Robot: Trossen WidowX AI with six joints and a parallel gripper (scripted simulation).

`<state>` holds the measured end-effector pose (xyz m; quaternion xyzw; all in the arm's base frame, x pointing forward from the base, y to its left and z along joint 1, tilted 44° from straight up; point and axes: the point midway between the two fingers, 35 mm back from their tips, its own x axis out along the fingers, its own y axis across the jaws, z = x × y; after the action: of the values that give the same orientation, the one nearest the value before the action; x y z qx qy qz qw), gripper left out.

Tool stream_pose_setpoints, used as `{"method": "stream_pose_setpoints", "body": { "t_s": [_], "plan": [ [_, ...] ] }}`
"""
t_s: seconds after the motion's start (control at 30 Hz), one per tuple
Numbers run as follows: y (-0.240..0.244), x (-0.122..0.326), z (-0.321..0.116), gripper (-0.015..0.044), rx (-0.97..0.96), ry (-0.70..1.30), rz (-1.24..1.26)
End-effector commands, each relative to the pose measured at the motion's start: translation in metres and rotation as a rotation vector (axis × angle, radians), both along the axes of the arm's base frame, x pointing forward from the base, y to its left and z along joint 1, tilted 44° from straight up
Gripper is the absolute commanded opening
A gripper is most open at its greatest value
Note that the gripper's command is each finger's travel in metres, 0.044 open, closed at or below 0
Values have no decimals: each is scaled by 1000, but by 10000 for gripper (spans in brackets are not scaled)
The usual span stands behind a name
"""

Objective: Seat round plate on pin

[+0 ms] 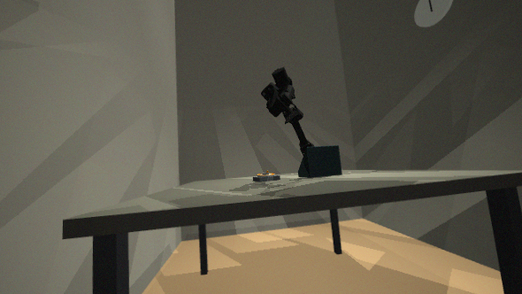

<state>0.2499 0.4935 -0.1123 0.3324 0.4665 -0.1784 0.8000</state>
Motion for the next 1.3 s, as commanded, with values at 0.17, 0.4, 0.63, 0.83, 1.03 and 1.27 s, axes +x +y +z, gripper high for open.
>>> {"method": "stream_pose_setpoints", "body": {
  "t_s": [0.17,0.4,0.63,0.83,1.03,1.27],
  "plan": [
    [-69,49,44,242,-214,4,83],
    [-165,81,91,59,-465,72,191],
    [-274,84,135,0,-704,212,321],
    [-363,63,164,0,-869,378,446],
    [-452,17,187,0,-997,599,605],
    [-455,16,189,0,-1001,606,610]
  ]
}}
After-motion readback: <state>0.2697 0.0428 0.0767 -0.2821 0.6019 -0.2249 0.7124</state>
